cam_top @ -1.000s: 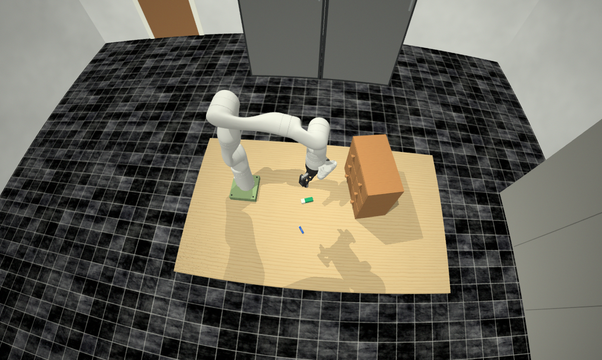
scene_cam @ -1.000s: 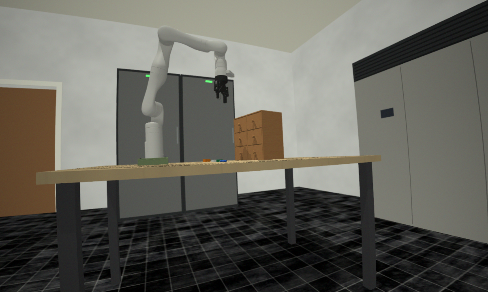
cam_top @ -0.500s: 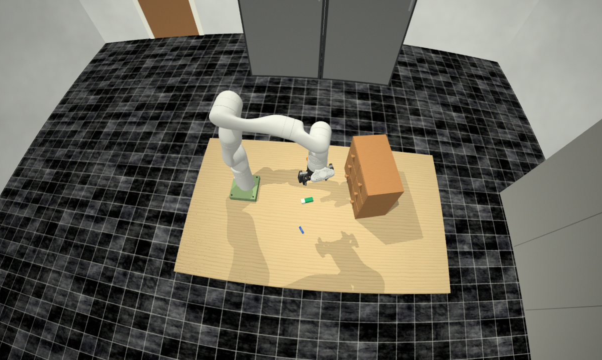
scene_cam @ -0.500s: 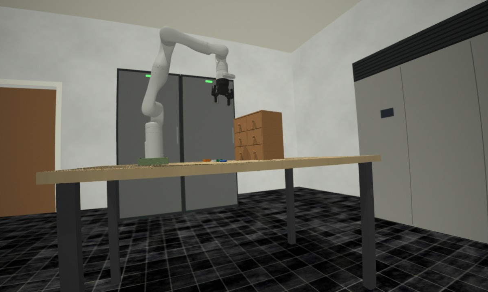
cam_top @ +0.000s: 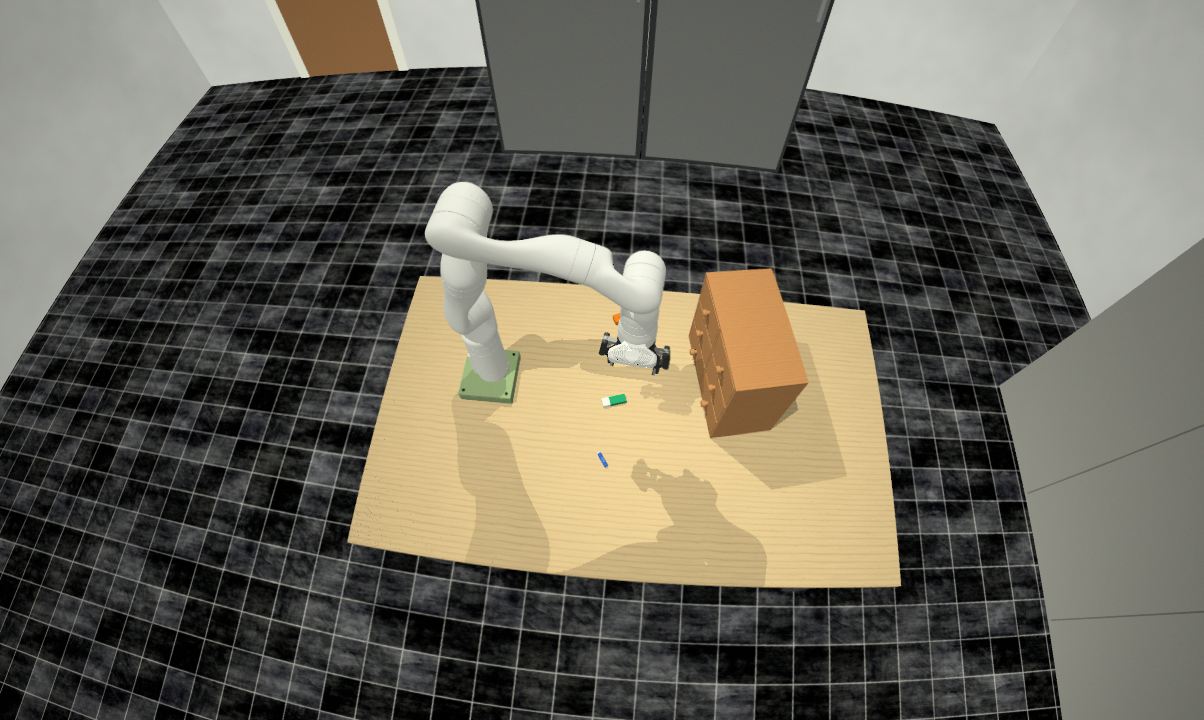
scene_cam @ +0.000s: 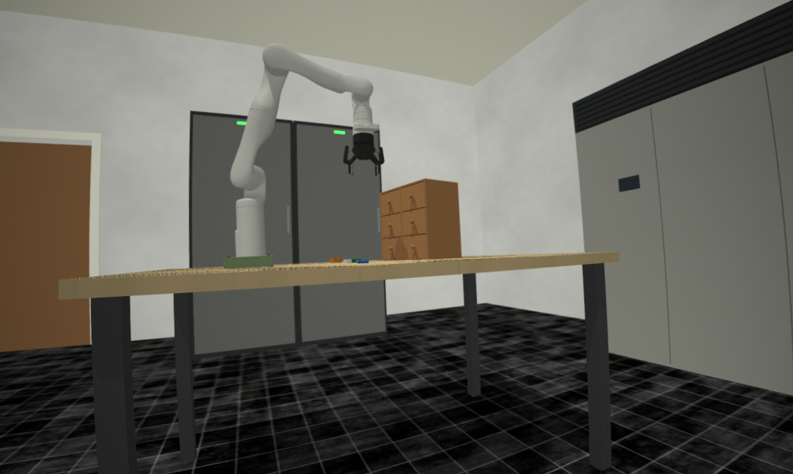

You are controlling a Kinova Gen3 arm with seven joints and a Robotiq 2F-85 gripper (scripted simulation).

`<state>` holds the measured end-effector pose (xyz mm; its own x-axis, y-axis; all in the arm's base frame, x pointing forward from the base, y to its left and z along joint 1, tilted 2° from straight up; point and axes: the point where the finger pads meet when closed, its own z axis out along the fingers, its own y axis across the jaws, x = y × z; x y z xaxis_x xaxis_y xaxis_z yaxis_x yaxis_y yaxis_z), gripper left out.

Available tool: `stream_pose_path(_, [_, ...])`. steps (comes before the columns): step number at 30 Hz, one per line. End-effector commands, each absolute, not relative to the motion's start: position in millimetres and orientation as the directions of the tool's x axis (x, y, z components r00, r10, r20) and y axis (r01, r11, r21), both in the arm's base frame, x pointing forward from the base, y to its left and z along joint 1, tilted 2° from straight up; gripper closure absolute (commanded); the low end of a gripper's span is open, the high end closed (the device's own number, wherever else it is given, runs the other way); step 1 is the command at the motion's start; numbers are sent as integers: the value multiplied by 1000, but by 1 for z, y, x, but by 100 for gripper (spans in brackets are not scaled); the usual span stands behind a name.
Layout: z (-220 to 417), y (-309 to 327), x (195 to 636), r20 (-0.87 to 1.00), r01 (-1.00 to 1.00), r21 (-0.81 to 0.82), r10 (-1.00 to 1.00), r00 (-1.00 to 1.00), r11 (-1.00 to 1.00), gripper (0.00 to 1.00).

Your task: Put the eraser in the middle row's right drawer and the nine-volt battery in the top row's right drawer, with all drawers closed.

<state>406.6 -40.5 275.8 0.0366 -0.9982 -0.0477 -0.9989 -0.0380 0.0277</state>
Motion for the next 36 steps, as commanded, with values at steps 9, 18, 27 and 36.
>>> stream_pose_path(9, [263, -35, 410, -32, -960, 42, -960, -277, 276, 0])
stream_pose_path(18, [254, -34, 412, -20, -873, 46, -874, -486, 485, 0])
stream_pose_path(27, [245, -33, 414, -6, -726, 47, -727, -687, 686, 0])
stream_pose_path(36, [240, -33, 415, 2, -611, 44, -612, -791, 790, 0])
